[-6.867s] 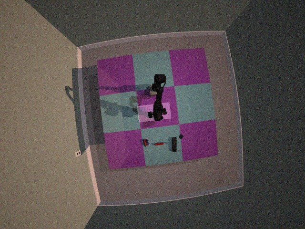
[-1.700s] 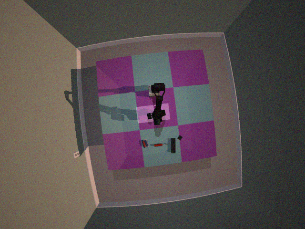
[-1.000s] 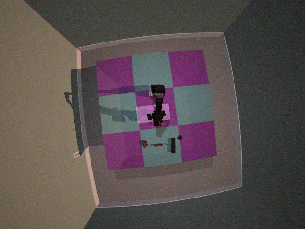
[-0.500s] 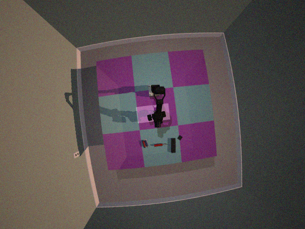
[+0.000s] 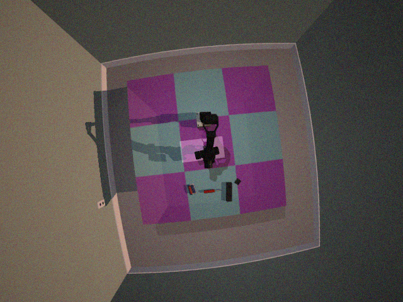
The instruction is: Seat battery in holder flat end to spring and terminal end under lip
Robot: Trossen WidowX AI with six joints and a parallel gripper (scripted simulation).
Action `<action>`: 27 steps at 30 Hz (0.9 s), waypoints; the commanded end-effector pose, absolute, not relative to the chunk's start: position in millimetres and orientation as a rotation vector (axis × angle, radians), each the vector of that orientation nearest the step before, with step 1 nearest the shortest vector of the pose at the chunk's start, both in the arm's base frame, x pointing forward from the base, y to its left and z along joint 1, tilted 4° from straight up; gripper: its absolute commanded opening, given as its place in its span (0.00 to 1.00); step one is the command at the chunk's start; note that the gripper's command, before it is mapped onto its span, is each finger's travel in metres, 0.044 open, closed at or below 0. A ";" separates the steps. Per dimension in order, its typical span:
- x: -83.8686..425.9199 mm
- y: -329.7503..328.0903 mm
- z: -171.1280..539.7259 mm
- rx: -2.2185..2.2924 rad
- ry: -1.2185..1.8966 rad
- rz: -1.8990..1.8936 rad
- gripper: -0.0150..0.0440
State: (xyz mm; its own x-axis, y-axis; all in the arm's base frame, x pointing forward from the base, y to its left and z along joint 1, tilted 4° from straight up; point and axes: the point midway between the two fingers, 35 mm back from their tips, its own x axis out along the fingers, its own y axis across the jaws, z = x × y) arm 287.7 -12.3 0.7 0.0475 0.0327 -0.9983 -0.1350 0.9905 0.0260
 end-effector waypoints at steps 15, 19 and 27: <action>283.8 -15.8 69.5 -0.082 1.515 0.127 0.86; 281.4 -16.1 85.5 -0.082 1.515 0.128 1.00; 282.0 -15.9 85.6 -0.082 1.515 0.128 1.00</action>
State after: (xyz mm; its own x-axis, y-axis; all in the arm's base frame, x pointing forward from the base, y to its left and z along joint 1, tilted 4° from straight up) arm 281.7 -15.9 82.1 0.0478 0.0317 -0.9984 -0.1295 0.9913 0.0253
